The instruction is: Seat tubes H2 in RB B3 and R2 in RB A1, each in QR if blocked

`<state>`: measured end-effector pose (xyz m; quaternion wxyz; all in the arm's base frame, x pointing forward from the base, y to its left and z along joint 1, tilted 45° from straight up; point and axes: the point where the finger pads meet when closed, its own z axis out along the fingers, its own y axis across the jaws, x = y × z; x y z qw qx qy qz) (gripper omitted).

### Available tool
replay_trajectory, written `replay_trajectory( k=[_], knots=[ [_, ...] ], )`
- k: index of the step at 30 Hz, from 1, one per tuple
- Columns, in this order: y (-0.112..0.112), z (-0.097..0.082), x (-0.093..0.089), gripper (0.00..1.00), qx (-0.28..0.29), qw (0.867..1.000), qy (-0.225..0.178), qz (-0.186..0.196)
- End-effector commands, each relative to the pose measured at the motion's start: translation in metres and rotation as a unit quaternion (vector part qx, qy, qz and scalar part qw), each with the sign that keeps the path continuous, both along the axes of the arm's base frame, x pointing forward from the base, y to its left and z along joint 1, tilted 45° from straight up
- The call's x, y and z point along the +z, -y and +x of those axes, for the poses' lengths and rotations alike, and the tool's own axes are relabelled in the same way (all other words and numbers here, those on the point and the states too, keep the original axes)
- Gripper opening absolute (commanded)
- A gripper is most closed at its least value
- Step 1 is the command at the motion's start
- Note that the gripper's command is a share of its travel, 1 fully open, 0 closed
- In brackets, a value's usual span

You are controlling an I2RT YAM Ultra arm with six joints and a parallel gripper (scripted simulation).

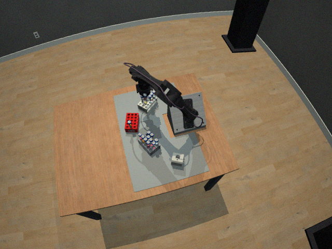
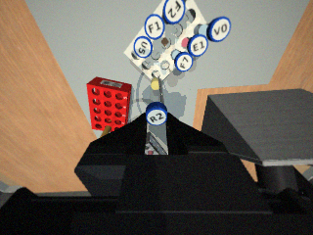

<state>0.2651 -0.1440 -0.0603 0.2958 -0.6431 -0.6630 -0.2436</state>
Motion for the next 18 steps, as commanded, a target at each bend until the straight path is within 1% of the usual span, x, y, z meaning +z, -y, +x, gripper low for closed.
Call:
replay_trajectory(
  k=[1, 6, 7, 13, 15, 18],
  knots=[
    [0.0032, 0.0024, 0.0034, 0.0, -0.003, 1.0, 0.004, -0.003],
    [0.0032, 0.0024, 0.0034, 0.0, -0.003, 1.0, 0.004, -0.003],
    [0.0052, 0.0081, 0.0086, 0.0, -0.005, 1.0, 0.01, -0.007],
    [-0.0001, 0.0005, 0.0033, 0.0, -0.007, 1.0, 0.005, -0.004],
    [0.0039, 0.0059, 0.0036, 0.0, -0.006, 1.0, 0.013, -0.011],
    [0.0028, 0.0055, 0.0025, 0.0, -0.006, 1.0, 0.012, -0.01]
  ],
)
